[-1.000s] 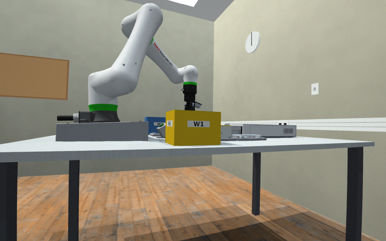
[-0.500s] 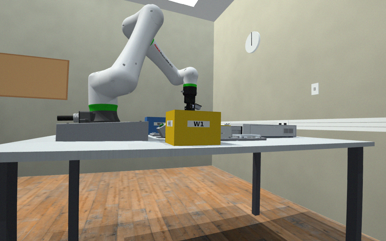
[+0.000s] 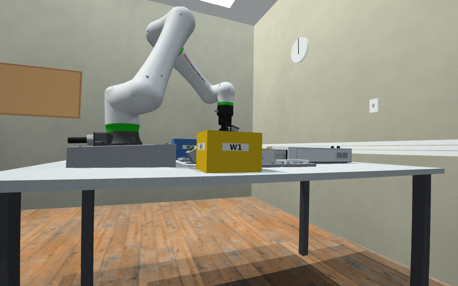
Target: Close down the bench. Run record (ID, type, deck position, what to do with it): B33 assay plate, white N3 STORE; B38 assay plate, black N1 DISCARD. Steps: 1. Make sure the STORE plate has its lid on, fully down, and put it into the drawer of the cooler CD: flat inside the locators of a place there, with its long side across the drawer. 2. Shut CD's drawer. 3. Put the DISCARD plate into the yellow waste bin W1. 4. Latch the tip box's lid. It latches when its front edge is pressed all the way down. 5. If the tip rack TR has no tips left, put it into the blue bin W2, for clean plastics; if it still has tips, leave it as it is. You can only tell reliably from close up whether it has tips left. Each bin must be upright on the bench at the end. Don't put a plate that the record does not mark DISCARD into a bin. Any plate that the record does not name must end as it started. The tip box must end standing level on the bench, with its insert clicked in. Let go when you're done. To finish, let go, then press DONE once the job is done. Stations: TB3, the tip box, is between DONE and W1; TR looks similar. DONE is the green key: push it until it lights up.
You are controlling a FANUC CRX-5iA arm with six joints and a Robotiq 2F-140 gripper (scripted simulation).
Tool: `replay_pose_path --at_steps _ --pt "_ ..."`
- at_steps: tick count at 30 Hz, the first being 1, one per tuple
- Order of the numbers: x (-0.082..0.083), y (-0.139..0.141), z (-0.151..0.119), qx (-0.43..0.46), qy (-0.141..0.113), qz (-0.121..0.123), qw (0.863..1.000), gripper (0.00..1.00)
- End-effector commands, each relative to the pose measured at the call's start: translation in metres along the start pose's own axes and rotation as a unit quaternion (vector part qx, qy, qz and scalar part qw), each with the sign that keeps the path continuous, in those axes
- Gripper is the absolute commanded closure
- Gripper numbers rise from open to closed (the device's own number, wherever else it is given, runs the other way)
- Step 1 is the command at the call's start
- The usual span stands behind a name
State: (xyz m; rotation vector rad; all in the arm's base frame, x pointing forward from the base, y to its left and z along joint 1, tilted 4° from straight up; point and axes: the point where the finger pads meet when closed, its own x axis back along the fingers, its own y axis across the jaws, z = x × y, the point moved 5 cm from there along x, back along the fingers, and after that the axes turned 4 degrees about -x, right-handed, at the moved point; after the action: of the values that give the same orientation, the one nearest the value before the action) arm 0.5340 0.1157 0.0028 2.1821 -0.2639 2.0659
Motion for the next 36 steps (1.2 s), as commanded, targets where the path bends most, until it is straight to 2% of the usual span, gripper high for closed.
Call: replay_pose_path --at_steps 1,31,32,36 --pt "0.0004 -0.0002 0.0006 0.0 0.001 0.0 1.0 0.3" --pt "0.002 -0.0002 0.0006 0.0 0.001 0.0 1.0 0.41" --pt "0.0021 -0.0002 0.0006 0.0 0.001 0.0 1.0 0.9" --pt "0.0022 -0.0002 0.0006 0.0 0.001 0.0 1.0 0.9"
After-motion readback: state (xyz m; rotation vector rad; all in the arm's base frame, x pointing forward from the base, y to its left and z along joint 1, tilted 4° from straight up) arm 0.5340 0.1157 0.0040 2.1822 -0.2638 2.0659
